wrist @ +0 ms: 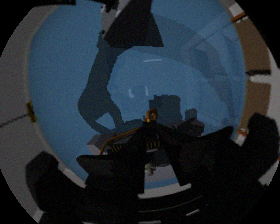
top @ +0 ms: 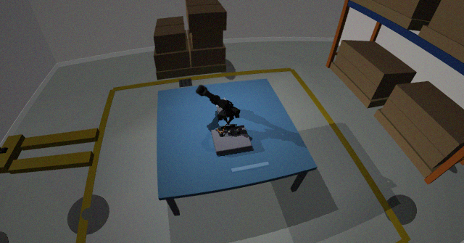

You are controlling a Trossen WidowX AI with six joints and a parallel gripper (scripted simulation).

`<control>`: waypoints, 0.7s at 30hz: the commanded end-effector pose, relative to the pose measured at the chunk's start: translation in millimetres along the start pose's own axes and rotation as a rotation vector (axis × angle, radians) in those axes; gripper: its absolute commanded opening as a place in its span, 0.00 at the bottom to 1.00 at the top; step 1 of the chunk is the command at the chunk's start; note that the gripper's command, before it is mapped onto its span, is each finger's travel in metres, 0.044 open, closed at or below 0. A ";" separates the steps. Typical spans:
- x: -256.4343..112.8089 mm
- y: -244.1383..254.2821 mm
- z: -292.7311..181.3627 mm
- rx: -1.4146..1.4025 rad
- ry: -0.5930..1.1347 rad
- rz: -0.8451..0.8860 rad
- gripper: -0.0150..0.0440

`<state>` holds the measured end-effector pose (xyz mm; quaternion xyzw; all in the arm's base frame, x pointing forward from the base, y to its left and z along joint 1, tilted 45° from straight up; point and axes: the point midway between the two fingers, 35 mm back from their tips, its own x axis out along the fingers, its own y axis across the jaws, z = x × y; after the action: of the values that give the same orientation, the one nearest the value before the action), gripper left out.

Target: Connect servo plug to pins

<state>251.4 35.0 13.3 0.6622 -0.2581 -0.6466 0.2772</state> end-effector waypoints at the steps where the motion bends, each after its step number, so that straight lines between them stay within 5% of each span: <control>1: -0.4 0.7 -2.7 -0.003 0.002 0.003 0.25; 21: -0.6 1.3 -15.9 -0.003 0.003 0.003 0.25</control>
<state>263.4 35.2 14.1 0.6609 -0.2574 -0.6480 0.2777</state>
